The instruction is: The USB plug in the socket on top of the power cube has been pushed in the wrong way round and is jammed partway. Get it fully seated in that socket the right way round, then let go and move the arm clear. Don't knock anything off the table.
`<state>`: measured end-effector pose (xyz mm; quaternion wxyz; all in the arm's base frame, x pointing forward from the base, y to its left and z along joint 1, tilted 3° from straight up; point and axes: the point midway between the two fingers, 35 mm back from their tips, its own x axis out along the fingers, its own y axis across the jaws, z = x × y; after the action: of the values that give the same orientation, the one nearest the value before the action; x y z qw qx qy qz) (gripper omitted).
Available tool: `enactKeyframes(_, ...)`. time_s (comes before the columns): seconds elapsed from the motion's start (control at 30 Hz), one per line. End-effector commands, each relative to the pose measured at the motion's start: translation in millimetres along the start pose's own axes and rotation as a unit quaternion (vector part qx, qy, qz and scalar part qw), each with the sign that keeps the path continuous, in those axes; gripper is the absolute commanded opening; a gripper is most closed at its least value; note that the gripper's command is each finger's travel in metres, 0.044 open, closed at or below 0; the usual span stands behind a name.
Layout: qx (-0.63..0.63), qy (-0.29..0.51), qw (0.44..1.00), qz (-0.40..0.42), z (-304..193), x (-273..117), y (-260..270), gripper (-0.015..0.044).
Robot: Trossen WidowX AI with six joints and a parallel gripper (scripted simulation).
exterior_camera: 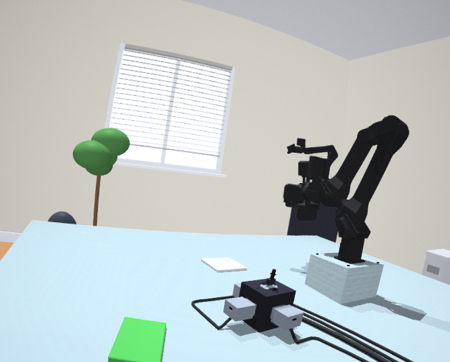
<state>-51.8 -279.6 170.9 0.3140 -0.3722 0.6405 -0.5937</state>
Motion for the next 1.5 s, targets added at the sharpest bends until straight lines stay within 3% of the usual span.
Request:
enactKeyframes(0.0, -0.002, -0.006, 1.0, 0.002, 4, 0, 0, 0.0426)
enactKeyframes(0.13, -0.043, -0.128, 0.99, 0.048, 76, -8, 6, 0.044)
enactKeyframes(0.27, -0.1, -0.268, 0.953, 0.1, 155, -44, 16, 0.044)
enactKeyframes(0.47, -0.188, -0.441, 0.862, 0.163, 237, -133, 31, 0.044)
enactKeyframes(0.63, -0.272, -0.55, 0.762, 0.205, 265, -227, 46, 0.044)
enactKeyframes(0.87, -0.409, -0.647, 0.593, 0.25, 248, -355, 60, 0.044)
enactKeyframes(1.2, -0.598, -0.662, 0.361, 0.272, 137, -477, 61, 0.044)
enactKeyframes(1.47, -0.61, -0.659, 0.347, 0.272, 130, -485, 60, 0.044)
